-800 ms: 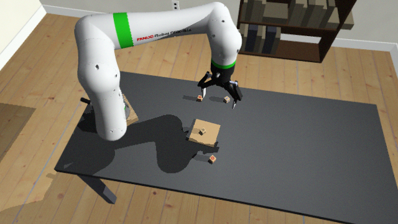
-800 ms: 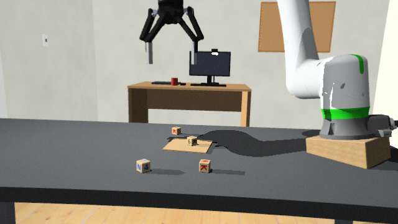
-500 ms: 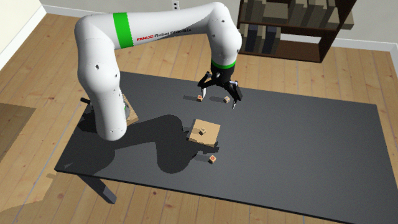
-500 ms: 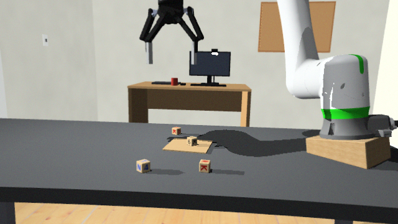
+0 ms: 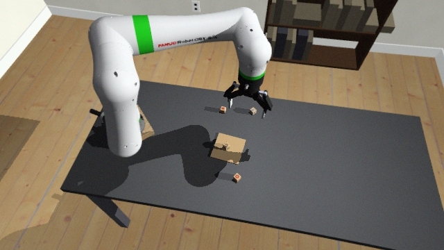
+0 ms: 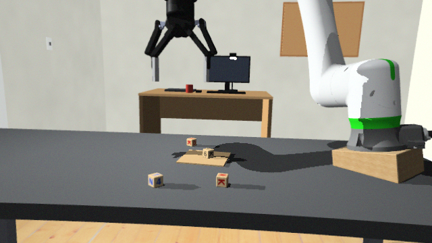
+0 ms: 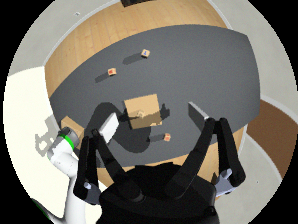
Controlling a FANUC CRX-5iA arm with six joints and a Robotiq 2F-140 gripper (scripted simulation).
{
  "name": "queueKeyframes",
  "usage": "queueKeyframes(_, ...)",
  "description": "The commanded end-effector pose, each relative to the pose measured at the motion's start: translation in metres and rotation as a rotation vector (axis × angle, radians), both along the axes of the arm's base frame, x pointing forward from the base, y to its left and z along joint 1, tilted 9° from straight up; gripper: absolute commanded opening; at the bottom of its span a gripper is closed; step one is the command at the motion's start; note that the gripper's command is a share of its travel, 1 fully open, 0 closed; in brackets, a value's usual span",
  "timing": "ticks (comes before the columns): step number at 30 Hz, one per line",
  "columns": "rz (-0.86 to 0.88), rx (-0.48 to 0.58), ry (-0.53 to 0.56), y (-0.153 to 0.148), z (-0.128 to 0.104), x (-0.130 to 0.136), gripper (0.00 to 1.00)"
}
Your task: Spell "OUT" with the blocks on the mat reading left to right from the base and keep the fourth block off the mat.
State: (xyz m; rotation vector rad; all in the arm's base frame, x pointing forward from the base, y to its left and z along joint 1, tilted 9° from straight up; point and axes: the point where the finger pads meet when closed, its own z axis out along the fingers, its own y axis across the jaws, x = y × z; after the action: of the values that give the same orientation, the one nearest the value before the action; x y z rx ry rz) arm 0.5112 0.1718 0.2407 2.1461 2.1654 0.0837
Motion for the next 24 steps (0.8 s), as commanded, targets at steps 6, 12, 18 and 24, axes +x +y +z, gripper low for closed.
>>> queueKeyframes(6,0.127,0.127,0.018,0.079,-0.088,0.016,1.00)
queueKeyframes(12,0.180,0.202,0.021,0.120,-0.139,0.019,1.00)
queueKeyframes(18,0.210,0.256,0.018,0.149,-0.178,0.018,1.00)
queueKeyframes(24,0.210,0.256,0.018,0.149,-0.178,0.018,1.00)
